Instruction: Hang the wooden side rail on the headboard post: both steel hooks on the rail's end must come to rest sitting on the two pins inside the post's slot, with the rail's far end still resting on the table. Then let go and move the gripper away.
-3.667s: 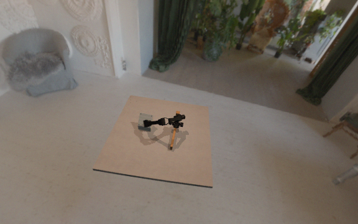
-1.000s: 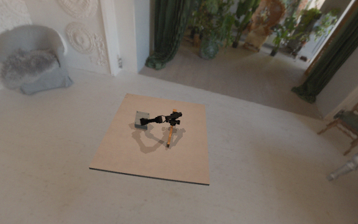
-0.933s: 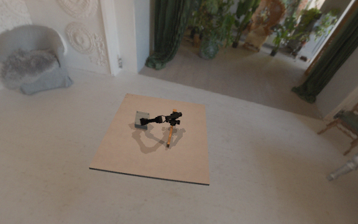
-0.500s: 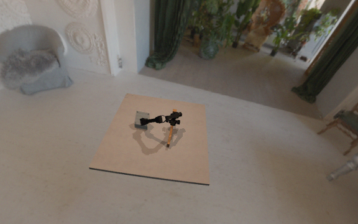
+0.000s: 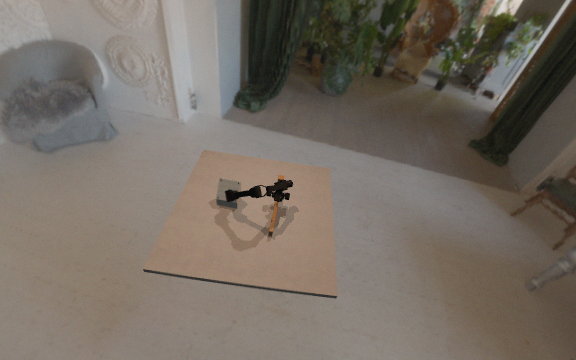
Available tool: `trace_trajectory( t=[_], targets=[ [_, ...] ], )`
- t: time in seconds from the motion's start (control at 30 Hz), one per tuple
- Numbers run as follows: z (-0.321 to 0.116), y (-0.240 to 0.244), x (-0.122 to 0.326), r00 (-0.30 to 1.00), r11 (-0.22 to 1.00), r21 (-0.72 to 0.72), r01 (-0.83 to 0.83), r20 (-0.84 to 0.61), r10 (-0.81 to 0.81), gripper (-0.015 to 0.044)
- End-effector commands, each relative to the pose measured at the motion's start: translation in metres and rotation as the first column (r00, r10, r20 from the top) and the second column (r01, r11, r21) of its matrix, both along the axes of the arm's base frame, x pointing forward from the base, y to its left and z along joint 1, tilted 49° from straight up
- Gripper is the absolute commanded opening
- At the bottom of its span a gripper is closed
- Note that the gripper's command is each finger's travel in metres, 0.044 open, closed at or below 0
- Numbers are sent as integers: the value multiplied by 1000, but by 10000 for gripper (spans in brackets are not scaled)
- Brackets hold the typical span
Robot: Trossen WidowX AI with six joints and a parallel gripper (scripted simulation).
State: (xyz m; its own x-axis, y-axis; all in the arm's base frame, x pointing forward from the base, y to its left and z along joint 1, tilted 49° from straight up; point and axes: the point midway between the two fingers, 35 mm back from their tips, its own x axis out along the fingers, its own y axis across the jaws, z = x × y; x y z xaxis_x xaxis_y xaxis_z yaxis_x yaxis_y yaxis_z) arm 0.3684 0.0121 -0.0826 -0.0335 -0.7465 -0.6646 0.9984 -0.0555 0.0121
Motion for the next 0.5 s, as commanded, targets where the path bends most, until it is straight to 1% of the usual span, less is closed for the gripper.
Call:
trace_trajectory(
  t=[0.0, 0.47],
  targets=[
    [0, 6, 2, 1000, 1000, 5, -8, 10, 8, 0],
    [0, 8, 1, 1000, 1000, 5, -8, 10, 8, 0]
  ],
)
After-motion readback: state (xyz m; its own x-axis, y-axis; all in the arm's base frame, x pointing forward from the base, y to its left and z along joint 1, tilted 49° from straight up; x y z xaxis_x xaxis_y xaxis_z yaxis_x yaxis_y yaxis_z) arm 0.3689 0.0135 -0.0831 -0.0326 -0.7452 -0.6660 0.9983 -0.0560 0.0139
